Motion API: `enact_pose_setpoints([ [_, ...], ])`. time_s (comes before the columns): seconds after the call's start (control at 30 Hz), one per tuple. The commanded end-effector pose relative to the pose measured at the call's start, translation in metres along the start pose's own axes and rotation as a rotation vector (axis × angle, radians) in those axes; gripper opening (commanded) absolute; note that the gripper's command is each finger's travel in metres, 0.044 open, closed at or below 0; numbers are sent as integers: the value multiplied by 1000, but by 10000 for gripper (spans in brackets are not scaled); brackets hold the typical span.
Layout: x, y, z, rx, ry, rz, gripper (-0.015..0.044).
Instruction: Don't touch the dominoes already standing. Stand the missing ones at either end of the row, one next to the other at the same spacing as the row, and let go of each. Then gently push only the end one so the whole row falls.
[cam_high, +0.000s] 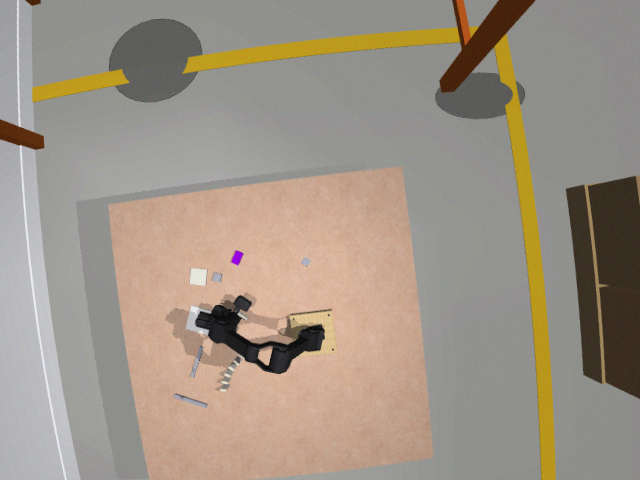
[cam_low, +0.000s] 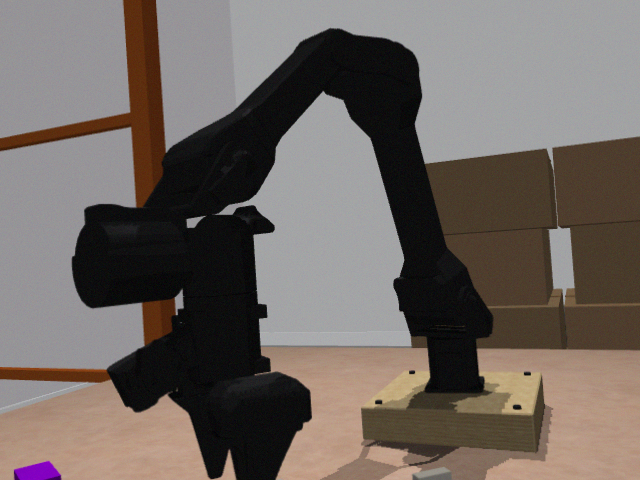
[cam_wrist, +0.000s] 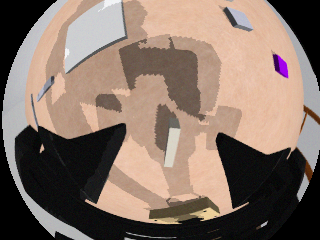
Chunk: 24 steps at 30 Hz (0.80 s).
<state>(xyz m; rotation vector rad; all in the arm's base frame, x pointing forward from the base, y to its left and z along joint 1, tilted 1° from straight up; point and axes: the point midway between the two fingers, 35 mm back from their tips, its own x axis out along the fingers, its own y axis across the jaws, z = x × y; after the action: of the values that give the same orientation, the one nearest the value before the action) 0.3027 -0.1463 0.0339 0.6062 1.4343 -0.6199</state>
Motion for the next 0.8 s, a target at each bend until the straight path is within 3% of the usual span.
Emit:
enact_pose_setpoints([
  [0.0, 8, 0, 0, 4, 3, -4, 440],
  [0.43, 18, -1, -1, 4, 3, -4, 440],
  [0.77, 18, -1, -1, 4, 3, -4, 177],
])
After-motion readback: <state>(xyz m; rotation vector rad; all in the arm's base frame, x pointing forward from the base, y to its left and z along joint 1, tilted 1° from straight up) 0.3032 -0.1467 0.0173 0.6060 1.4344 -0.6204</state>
